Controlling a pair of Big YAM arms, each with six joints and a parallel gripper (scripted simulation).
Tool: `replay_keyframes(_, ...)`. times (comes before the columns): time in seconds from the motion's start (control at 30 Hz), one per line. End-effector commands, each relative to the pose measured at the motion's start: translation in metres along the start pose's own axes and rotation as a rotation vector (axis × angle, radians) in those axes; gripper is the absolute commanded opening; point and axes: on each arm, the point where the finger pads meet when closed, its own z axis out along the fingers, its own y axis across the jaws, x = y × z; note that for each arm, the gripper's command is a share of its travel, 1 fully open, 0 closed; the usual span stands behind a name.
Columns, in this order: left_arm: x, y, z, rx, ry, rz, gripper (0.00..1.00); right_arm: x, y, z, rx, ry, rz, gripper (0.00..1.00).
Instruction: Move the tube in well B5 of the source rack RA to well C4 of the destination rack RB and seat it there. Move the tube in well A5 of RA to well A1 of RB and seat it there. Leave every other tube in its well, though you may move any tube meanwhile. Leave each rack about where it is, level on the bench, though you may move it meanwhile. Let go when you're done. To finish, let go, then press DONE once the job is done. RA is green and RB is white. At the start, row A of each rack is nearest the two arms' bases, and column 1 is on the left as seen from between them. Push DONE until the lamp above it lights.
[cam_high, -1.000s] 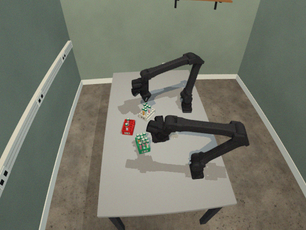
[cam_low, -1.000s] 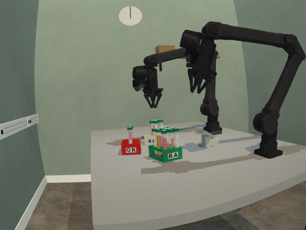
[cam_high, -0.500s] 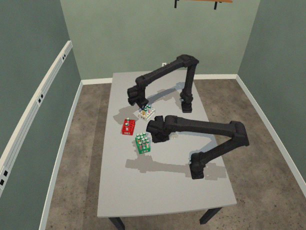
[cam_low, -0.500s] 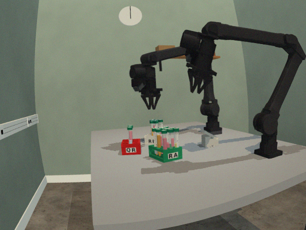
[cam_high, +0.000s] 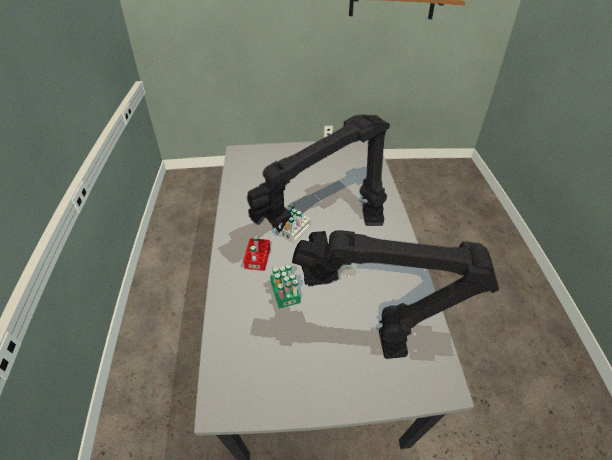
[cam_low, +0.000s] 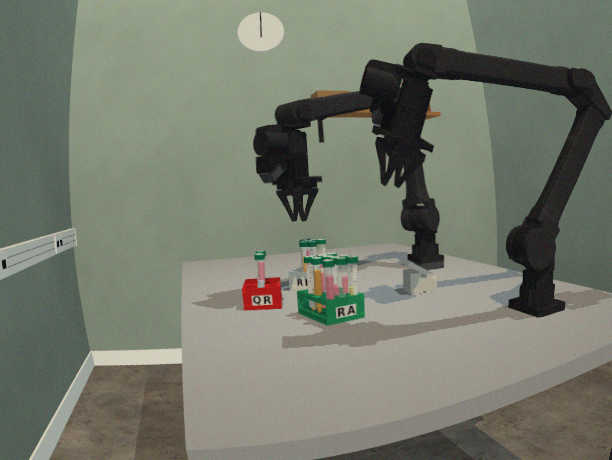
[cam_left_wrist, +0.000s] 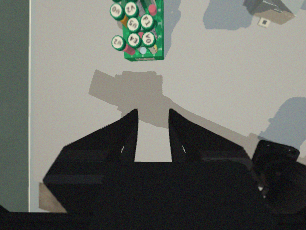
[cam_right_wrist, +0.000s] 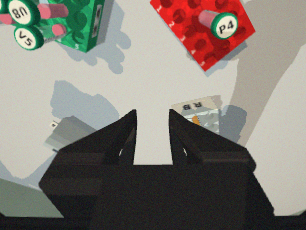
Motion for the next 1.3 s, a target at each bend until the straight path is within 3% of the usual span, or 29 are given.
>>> replay_keyframes(0.0, -0.009, 0.009, -0.012, -0.032, -0.015, 0.012, 0.30, -0.022, -0.022, -0.014, 0.005, -0.027, 0.022, 0.30)
replay_keyframes(0.53, -0.009, 0.009, -0.012, -0.032, -0.015, 0.012, 0.30, -0.073, -0.091, -0.010, 0.009, -0.026, 0.022, 0.30)
replay_keyframes(0.7, -0.009, 0.009, -0.012, -0.032, -0.015, 0.012, 0.30, -0.076, -0.077, -0.014, 0.009, -0.032, -0.001, 0.30)
replay_keyframes(0.73, -0.009, 0.009, -0.012, -0.032, -0.015, 0.012, 0.30, -0.073, -0.076, -0.033, 0.017, -0.064, -0.001, 0.30)
replay_keyframes(0.77, -0.009, 0.009, -0.012, -0.032, -0.015, 0.012, 0.30, -0.072, -0.075, -0.036, 0.019, -0.070, -0.001, 0.30)
replay_keyframes(0.93, -0.009, 0.009, -0.012, -0.032, -0.015, 0.012, 0.30, -0.055, -0.067, -0.016, 0.004, -0.013, 0.016, 0.30)
replay_keyframes(1.03, -0.009, 0.009, -0.012, -0.032, -0.015, 0.012, 0.30, -0.059, -0.067, -0.024, 0.008, -0.031, 0.021, 0.30)
replay_keyframes(1.27, -0.009, 0.009, -0.012, -0.032, -0.015, 0.012, 0.30, -0.058, -0.065, -0.012, 0.009, -0.035, 0.021, 0.30)
